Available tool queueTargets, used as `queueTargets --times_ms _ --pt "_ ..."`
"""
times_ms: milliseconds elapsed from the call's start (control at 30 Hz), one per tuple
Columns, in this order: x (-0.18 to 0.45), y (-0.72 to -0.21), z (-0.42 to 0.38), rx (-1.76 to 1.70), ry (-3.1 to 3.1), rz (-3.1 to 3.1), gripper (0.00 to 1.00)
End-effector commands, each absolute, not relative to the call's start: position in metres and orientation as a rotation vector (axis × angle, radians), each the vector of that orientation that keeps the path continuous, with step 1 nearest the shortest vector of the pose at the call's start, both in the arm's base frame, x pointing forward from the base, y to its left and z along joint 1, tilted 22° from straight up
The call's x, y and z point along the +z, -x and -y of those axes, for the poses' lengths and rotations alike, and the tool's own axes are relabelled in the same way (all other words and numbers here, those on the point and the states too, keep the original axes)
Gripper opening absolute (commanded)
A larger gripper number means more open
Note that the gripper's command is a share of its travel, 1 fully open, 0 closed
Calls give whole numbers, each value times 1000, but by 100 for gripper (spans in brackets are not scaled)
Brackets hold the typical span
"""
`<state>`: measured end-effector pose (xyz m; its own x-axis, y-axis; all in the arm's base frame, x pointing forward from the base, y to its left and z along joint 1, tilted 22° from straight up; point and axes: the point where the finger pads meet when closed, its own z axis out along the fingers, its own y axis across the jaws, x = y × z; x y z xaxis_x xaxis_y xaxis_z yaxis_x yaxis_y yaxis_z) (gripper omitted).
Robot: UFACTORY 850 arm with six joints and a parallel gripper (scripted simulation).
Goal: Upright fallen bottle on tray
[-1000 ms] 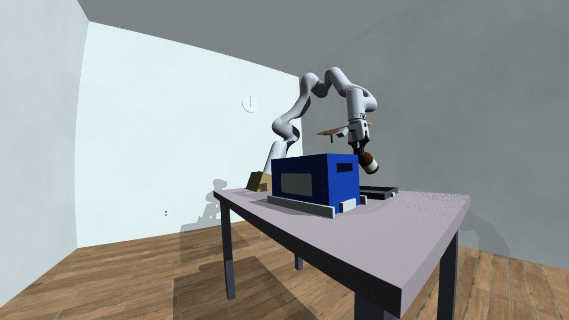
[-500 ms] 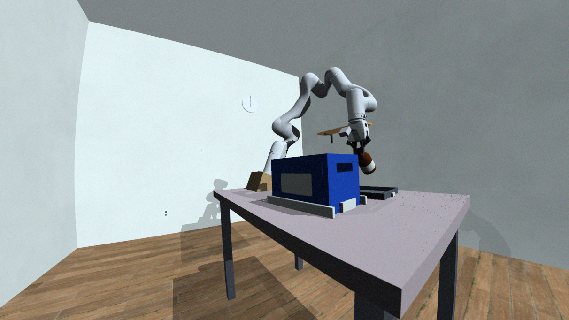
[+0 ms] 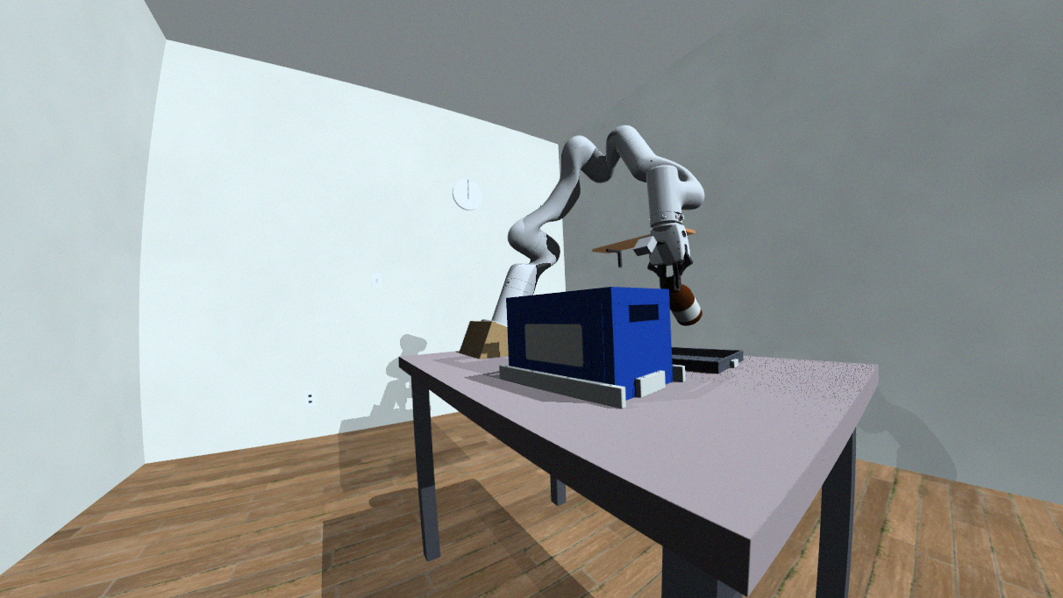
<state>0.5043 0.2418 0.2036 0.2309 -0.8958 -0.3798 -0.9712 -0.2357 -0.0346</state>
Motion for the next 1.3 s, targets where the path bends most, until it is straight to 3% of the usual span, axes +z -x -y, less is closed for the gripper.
queueTargets --times_ms 0,1267 --pt "204 -505 -242 409 2242 -1749 0" --pt "205 -505 -242 352 2427 -1429 0"
